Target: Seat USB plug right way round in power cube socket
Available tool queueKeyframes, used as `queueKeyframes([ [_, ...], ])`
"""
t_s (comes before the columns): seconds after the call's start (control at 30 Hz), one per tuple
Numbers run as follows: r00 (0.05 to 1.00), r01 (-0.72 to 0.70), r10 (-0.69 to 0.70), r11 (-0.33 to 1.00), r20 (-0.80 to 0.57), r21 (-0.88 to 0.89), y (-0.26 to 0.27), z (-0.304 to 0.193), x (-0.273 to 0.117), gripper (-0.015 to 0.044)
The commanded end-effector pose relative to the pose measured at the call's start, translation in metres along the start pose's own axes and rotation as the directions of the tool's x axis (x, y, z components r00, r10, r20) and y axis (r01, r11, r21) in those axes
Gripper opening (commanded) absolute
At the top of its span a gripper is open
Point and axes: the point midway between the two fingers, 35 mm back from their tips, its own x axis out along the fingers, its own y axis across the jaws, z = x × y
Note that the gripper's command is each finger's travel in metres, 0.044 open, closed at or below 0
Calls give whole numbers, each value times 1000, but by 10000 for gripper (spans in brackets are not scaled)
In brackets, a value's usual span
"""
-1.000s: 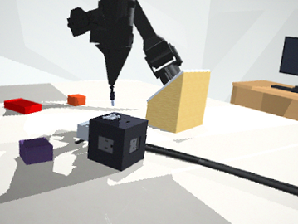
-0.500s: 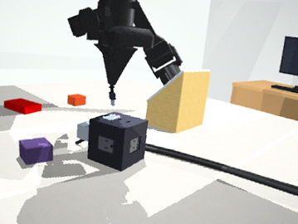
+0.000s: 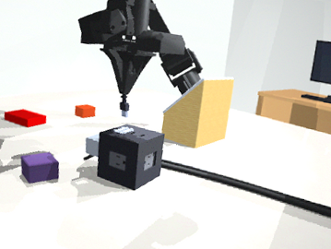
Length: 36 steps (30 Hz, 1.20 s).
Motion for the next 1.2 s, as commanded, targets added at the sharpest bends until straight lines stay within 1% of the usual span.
queueKeyframes([
  [0.0,1000,-1,1,993,1,-119,0,0,0,0],
  [0.27,1000,-1,1,946,1,-323,0,0,0,0],
  [0.57,1000,-1,1,845,1,-535,0,0,0,0],
  [0.87,1000,0,1,696,1,-718,0,0,0,0],
  [1.17,1000,0,1,510,1,-860,0,0,0,0],
])
